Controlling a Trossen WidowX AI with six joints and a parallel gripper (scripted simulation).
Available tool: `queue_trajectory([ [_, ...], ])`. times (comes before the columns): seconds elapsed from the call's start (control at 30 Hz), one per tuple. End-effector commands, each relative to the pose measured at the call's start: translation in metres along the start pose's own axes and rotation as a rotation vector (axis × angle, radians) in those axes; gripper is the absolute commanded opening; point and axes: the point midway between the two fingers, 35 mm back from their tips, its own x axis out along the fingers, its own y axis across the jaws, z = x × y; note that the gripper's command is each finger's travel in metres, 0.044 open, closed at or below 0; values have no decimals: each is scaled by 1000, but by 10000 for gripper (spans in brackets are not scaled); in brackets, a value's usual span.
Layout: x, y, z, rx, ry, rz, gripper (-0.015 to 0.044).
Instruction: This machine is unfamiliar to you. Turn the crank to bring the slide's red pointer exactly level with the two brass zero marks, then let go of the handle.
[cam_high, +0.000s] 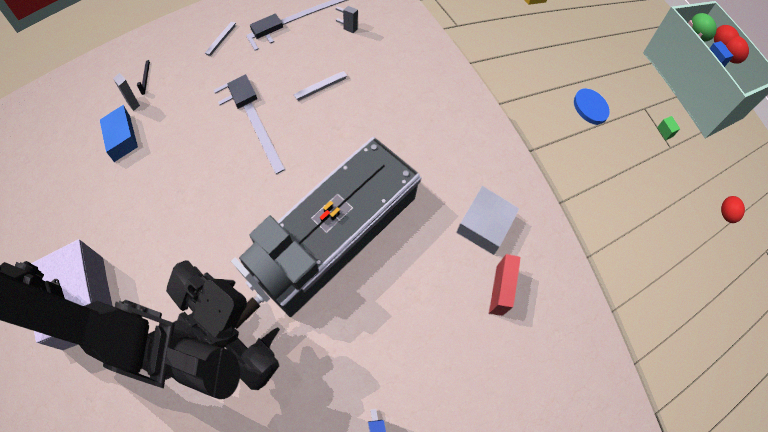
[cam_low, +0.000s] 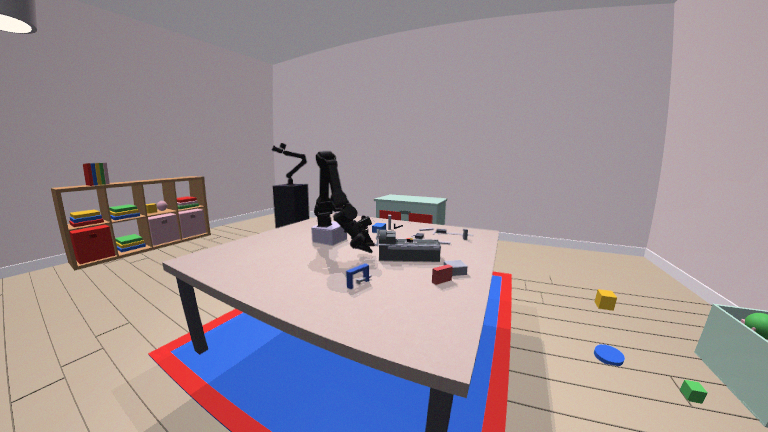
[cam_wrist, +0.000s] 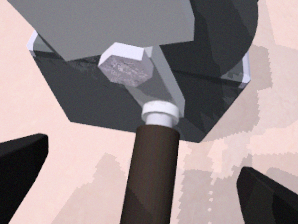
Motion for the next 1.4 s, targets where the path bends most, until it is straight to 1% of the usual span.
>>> queue_trajectory([
  [0.0, -9, -3, 12, -6, -7, -8, 440],
  [0.33, -33, -2, 36, -8, -8, -9, 440],
  [0.7, -104, 1, 105, -13, -11, -8, 440],
  [0.8, -109, 2, 110, -21, -9, -7, 440],
  [0.87, -107, 1, 114, -85, 8, -3, 440],
  [1.37, -77, -4, 158, -836, 179, 95, 440],
])
